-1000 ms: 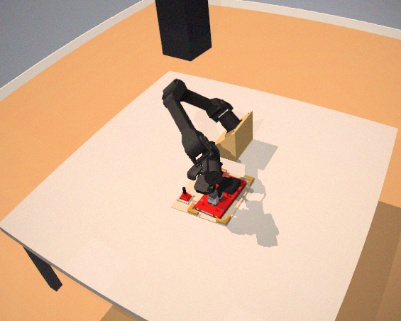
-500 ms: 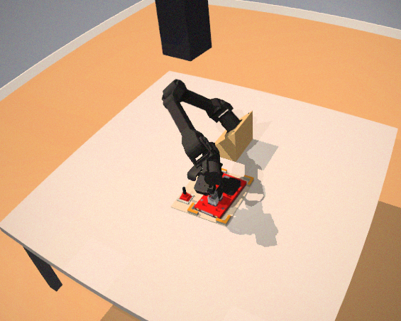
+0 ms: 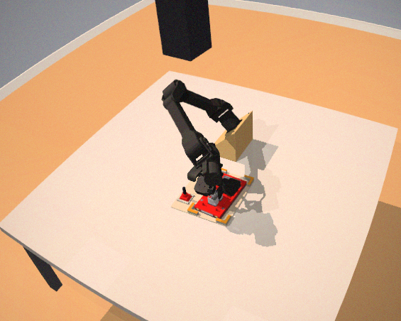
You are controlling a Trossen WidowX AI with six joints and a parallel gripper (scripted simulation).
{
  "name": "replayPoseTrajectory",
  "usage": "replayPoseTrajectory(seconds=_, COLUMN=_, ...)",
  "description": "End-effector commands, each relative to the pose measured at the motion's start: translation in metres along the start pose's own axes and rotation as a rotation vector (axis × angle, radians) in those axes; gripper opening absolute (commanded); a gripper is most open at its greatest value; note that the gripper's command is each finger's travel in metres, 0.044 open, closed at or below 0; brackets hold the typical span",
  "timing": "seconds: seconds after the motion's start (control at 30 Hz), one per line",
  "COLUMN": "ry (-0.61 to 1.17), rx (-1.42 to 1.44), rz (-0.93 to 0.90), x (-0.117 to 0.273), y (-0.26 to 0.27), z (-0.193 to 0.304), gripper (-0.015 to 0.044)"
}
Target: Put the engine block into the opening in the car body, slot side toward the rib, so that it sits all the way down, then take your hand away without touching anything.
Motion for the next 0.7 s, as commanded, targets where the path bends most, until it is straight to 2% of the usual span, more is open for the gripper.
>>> replayPoseTrajectory(seconds=0.0, ry=-0.004, rx=0.004, rz=0.003, x=-0.0010, y=-0.0001, z=-0.0003, gripper=0.0159)
replayPoseTrajectory(seconds=0.63, ry=-0.004, rx=0.004, rz=0.003, x=-0.0050, y=0.0000, z=-0.0002, gripper=0.0159)
replayPoseTrajectory(seconds=0.67, ry=0.000, rx=0.000, rz=0.000, x=-0.0042, y=0.0000, z=0.0000, gripper=0.0185)
Point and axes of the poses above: the point midway between the two fingers, 35 mm back from their tips, its own x axis back along the fingers, its own y axis across the jaws, z = x × y, the point moved 1 cm from there along x, back along the fingers, and after that the axes turned 6 degrees about -x, right-handed, at the moved point
